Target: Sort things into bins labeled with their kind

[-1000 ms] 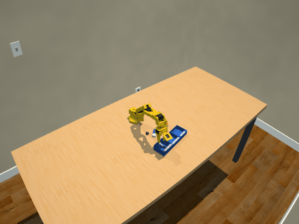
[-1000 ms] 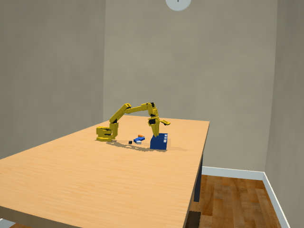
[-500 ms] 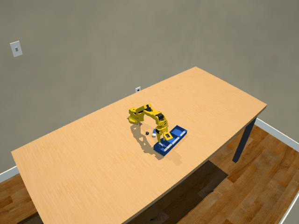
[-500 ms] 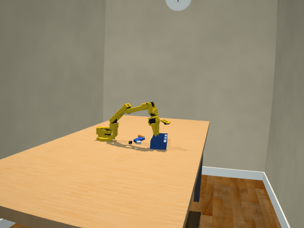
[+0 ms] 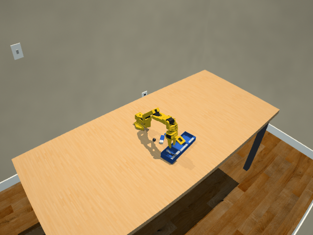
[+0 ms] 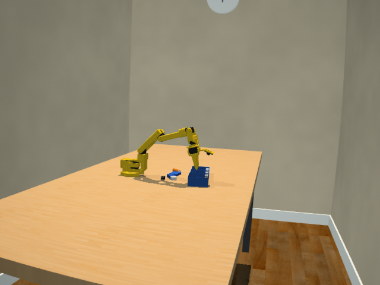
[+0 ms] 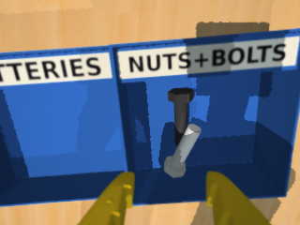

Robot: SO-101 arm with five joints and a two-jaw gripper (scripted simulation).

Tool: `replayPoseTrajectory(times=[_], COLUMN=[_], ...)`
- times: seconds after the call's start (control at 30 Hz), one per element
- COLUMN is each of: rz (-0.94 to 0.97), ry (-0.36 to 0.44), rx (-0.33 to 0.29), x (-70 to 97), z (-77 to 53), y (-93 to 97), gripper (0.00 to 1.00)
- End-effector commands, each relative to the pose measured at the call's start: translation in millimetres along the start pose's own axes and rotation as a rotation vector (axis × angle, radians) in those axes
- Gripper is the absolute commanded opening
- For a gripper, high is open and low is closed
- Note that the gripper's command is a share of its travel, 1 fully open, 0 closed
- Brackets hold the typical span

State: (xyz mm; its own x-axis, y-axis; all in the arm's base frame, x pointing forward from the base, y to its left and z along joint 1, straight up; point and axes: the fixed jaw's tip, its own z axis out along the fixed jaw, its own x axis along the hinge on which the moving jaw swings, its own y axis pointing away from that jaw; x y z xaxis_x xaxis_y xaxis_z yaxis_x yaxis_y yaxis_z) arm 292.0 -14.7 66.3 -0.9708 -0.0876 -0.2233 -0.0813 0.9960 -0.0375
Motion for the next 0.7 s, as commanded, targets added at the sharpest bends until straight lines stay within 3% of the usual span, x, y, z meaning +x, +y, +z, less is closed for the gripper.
replayPoseTrajectory(times=[0.0, 0.07, 0.47, 0.67], rz=[-0.167, -0.167, -0.792, -0.991], ry=[-0.038, -0.038, 0.05, 0.074], rx=[-0.007, -0.007, -0.079, -0.107], x=[-1.9, -1.9, 26.5, 37.9], z=[-15.8, -15.8, -18.7, -20.3], y=[16.4, 16.4, 69.9, 84.1], gripper=[0.17, 0.17, 0.18, 0.19])
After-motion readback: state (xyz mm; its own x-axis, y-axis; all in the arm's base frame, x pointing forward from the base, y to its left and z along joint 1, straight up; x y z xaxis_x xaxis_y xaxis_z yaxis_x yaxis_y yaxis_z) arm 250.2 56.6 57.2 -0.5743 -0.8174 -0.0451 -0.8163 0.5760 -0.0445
